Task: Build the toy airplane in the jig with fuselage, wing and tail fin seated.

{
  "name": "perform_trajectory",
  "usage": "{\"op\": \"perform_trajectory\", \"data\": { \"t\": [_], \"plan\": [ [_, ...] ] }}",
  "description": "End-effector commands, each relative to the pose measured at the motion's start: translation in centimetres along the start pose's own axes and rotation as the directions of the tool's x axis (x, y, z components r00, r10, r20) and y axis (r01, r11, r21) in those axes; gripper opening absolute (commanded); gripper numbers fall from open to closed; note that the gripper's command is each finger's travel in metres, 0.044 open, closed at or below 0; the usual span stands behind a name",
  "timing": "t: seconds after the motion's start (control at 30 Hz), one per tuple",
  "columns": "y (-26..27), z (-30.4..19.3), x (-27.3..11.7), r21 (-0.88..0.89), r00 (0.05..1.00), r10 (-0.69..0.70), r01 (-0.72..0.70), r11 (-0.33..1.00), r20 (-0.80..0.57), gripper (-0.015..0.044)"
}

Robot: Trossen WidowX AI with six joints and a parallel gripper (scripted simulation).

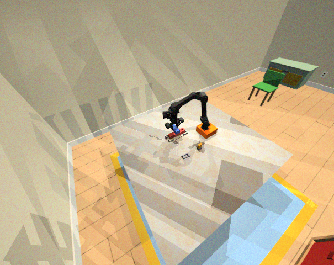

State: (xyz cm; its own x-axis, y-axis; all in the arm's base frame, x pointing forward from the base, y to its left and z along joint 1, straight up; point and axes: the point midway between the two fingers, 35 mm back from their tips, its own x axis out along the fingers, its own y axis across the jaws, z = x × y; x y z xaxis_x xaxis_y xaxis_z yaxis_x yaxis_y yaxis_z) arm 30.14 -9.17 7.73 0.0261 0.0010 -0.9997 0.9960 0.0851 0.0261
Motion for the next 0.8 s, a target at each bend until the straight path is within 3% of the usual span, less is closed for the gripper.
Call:
{"op": "perform_trajectory", "data": {
  "t": [0.0,0.77],
  "plan": [
    [0.0,0.1,-0.1,0.006,1.0,0.002,-0.002,1.0,0.006,0.0197],
    [0.1,0.2,1.6,0.006,1.0,0.002,-0.002,1.0,0.006,0.0197]
  ]
}}
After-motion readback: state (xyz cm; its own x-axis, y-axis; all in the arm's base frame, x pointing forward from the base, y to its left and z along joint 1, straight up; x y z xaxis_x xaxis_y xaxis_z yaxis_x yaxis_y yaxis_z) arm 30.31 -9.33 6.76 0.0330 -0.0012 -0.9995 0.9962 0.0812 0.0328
